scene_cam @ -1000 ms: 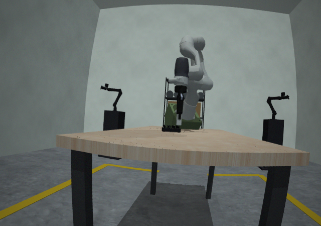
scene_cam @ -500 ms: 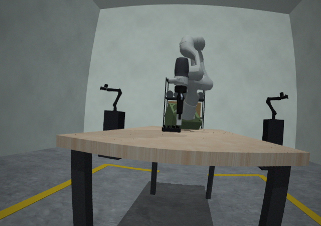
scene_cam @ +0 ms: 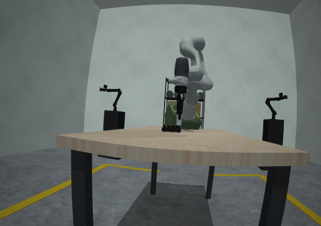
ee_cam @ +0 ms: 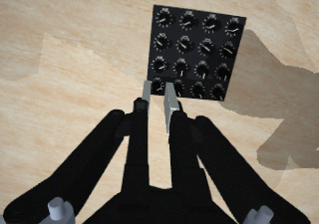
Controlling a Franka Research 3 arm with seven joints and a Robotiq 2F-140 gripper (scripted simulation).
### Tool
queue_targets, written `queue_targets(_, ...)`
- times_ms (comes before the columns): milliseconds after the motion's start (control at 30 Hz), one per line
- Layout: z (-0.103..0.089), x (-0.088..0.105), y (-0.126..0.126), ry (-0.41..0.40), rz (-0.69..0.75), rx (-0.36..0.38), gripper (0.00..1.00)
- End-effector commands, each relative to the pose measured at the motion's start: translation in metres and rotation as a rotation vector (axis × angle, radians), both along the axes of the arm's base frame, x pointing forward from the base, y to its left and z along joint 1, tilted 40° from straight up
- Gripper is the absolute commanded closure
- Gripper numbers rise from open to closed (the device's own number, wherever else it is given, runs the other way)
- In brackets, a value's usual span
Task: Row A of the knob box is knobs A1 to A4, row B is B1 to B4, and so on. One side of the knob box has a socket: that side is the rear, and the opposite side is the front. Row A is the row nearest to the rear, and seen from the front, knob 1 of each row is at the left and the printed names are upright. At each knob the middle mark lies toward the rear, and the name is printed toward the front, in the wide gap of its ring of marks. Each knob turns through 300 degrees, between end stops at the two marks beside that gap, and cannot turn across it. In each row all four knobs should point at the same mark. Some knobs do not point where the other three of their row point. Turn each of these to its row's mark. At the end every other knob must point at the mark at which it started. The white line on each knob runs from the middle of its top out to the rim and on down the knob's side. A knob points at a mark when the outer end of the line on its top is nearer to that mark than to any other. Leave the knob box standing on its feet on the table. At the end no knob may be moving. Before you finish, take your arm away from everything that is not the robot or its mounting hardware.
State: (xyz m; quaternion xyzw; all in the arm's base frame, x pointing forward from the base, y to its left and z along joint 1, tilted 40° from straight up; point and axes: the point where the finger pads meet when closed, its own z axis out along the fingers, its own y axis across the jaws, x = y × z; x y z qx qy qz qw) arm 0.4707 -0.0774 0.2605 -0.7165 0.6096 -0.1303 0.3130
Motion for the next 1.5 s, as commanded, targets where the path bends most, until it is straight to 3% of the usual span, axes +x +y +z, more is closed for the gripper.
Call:
queue_targets(0, -0.0006, 0.0017, -0.0002, 0.0, -0.005, 0.003, 0.88)
queue_targets(1467, -0.01, 0.0087, 0.0034, 0.0, -0.005, 0.003, 0.88)
